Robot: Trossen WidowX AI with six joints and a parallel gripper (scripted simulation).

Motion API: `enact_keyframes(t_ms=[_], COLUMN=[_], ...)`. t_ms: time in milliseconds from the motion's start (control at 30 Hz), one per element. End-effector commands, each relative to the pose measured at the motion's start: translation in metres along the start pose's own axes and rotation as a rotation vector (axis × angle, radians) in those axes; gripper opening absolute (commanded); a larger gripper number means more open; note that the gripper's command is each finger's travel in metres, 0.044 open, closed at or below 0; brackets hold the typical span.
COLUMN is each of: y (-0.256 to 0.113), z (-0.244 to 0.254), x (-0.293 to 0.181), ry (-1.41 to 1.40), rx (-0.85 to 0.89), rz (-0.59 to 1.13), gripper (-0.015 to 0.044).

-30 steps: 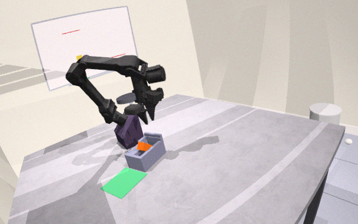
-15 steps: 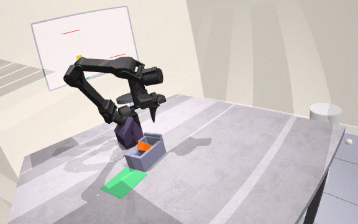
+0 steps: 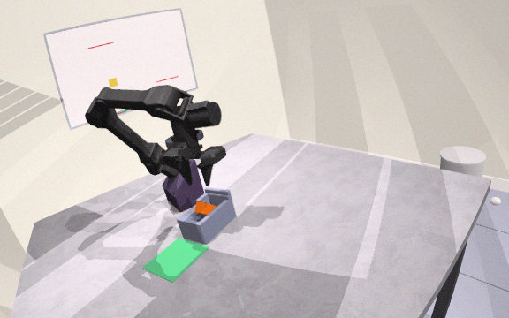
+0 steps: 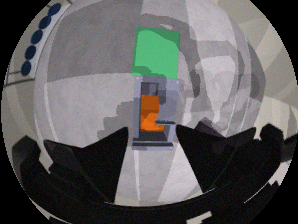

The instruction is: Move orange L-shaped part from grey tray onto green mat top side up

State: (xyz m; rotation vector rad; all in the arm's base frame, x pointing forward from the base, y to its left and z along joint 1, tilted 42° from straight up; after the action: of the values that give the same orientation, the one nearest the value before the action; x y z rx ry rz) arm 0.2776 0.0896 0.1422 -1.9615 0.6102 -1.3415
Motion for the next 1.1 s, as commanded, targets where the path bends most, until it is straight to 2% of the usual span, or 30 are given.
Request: enact_keyframes(t_ms=[0, 300, 1067], y=[-0.002, 0.028, 0.059], z=[0.001, 0.001, 0.002], x=[0.005, 0.006, 0.006], ry=[0.094, 0.094, 0.094], rx=[0.003, 0.003, 0.004], rz=[-0.003, -0.005, -0.005], gripper=[0.028, 0.028, 0.028])
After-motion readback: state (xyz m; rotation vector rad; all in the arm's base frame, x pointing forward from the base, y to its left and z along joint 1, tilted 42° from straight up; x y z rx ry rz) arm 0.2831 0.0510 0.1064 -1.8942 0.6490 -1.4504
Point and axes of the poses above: the point midway between the two fingers, 35 mm back from their tips, its own y axis out along the fingers, its own z axis across the jaws, x = y × z, the point moved 10 cm from there along -y, back along the fingers, and after that the axes turned 6 degrees about y, right-handed, at the moved point
